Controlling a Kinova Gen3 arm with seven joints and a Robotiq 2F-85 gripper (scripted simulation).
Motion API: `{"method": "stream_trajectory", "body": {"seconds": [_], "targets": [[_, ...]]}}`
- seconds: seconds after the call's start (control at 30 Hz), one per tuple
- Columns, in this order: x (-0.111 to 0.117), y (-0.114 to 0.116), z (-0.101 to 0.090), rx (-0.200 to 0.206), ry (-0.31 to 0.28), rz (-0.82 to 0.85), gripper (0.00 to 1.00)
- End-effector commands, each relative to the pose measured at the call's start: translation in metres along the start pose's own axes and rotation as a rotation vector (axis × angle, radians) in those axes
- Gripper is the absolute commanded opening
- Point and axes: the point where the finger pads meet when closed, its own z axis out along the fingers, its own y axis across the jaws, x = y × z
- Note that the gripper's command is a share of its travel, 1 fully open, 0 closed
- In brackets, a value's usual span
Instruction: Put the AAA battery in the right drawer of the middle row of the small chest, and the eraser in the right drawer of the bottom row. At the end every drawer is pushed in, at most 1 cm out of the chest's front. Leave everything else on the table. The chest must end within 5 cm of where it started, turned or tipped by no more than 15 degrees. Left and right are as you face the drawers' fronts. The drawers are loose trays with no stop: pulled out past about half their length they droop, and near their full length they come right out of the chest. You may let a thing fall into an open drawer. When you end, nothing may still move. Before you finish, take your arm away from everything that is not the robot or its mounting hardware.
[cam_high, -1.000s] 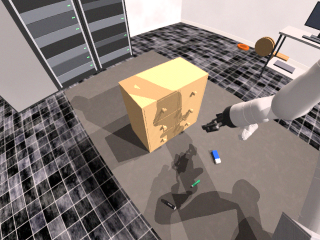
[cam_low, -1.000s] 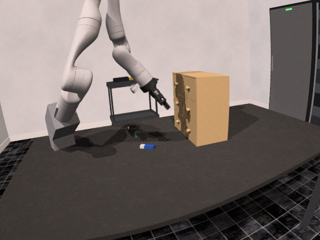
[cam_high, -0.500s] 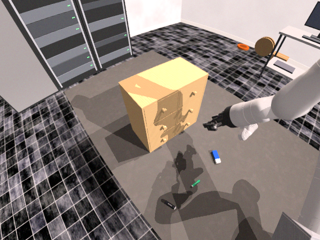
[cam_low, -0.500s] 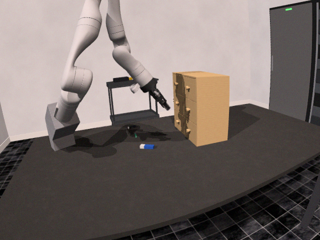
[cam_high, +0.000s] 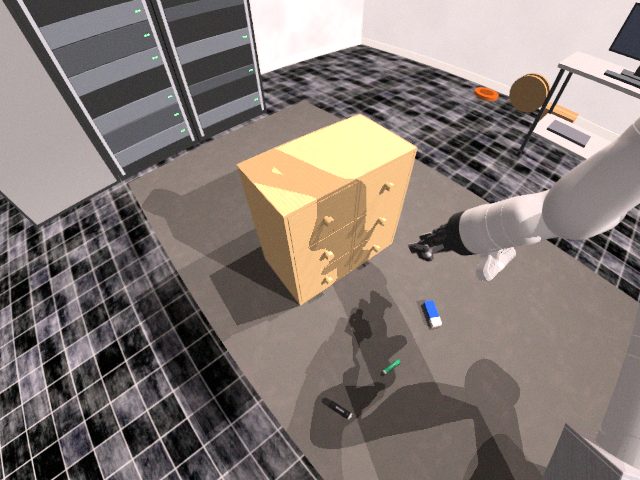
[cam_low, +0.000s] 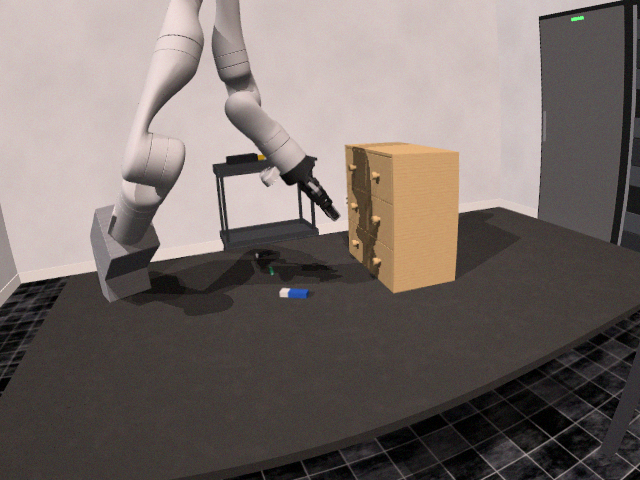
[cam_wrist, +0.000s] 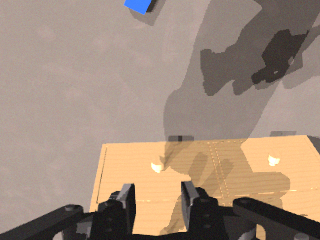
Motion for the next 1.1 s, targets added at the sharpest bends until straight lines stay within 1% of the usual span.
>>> {"method": "stream_trajectory", "body": {"seconds": [0.0, 0.2, 0.43, 0.5, 0.87, 1.07], "targets": [[0.000, -0.001, 0.001, 0.001, 0.000, 0.005, 0.33], [-0.006, 0.001, 0.006, -0.001, -0.004, 0.007, 0.33], [-0.017, 0.000, 0.021, -0.001, -0.004, 0.007, 0.33], [-0.017, 0.000, 0.021, -0.001, -0.004, 0.007, 0.33], [-0.039, 0.000, 0.048, -0.001, -0.004, 0.007, 0.33], [-0.043, 0.000, 0.053, -0.001, -0.004, 0.007, 0.33]]}}
